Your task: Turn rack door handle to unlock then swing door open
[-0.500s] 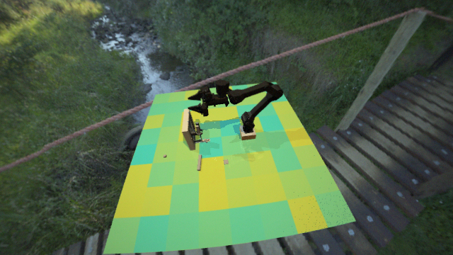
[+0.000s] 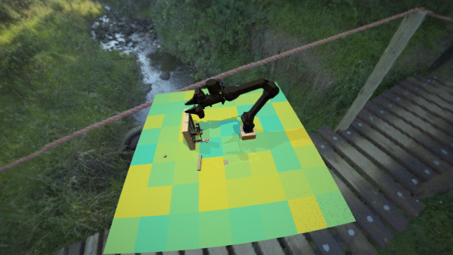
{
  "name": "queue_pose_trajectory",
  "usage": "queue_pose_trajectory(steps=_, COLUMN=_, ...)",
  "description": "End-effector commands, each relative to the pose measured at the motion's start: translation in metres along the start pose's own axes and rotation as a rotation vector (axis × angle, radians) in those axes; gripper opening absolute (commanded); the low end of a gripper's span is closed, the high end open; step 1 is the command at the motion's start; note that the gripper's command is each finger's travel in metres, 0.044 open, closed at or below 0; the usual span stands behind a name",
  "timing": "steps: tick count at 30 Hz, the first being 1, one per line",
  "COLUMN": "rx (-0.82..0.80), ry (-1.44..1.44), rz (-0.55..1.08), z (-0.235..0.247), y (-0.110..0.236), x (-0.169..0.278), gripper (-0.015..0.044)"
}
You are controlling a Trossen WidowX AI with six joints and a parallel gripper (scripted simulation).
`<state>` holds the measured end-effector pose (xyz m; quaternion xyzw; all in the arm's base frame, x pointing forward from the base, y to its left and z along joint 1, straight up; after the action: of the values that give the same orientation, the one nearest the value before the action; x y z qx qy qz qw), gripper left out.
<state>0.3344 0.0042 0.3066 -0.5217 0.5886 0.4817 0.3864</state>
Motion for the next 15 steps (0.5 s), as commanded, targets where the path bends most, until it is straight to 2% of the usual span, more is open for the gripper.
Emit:
queue_pose_trajectory(steps=1, rx=-0.022, ry=-0.007, rz=0.088, z=0.001, y=-0.01, x=0.003, gripper=0.0298)
queue_pose_trajectory(steps=15, rx=-0.095, ry=-0.019, rz=0.386, z=0.008, y=-0.031, x=0.022, gripper=0.0298)
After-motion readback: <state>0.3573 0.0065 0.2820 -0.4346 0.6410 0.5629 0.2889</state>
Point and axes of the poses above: the point midway between the two fingers, 35 mm back from their tips, its own y axis back along the fingers, its own z axis across the jaws, x = y × z, the point moved 1 cm from there along y, back along the fingers, and after that the axes turned 15 degrees about y, right-handed, at the moved point
